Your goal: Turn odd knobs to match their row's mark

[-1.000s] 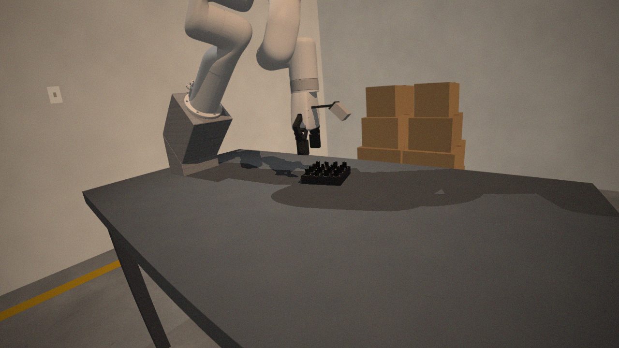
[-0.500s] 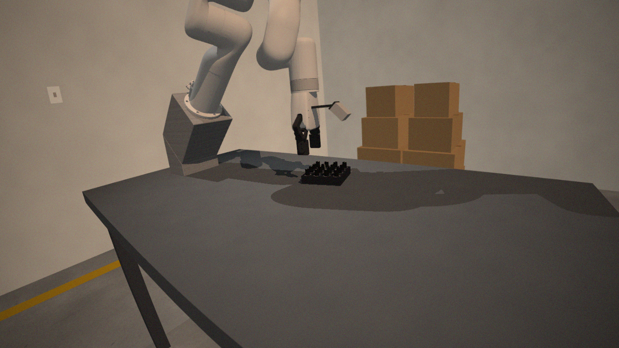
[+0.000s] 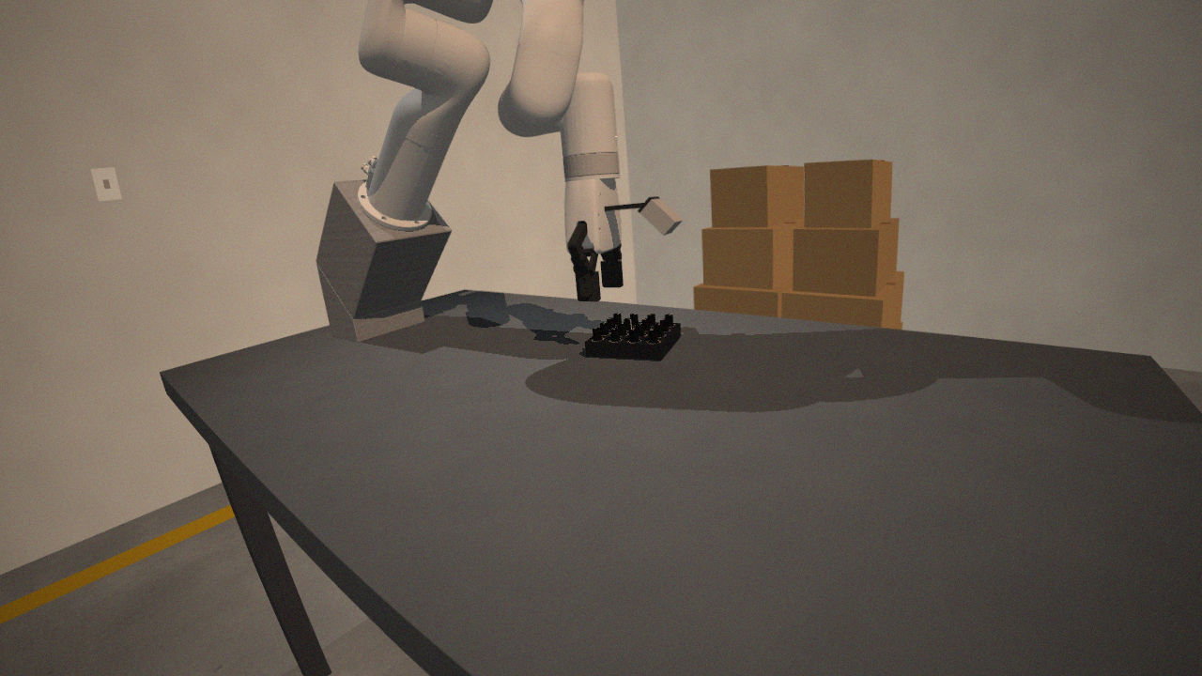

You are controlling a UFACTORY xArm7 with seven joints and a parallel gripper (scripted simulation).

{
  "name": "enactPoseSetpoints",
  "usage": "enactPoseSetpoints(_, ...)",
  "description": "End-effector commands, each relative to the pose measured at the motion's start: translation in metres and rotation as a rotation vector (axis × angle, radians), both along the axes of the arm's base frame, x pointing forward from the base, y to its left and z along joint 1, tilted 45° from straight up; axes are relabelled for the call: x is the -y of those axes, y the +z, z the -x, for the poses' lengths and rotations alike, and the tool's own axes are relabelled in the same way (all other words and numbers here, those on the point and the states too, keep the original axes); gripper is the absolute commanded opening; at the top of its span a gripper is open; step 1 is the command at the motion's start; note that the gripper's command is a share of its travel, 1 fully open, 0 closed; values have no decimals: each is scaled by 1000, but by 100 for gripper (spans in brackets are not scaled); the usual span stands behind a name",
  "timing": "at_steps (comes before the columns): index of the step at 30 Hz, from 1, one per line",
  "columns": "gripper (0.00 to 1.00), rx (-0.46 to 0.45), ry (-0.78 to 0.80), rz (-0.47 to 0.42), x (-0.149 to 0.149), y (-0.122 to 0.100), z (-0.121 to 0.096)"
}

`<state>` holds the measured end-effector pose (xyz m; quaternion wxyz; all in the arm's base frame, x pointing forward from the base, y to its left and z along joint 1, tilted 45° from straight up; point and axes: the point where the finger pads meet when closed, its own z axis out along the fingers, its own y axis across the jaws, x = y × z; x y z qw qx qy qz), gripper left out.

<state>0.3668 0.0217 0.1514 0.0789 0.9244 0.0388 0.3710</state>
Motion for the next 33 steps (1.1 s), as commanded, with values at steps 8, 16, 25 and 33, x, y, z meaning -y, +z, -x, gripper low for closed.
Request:
enactPoseSetpoints(8, 100, 53, -226, -192, -2, 14, -11)
enactPoseSetpoints(16, 100, 86, -373, -327, -4, 22, -17)
enactPoseSetpoints(25, 100, 122, -548, -497, -10, 31, -23)
enactPoseSetpoints(33, 100, 146, -689, -641, -16, 37, -26)
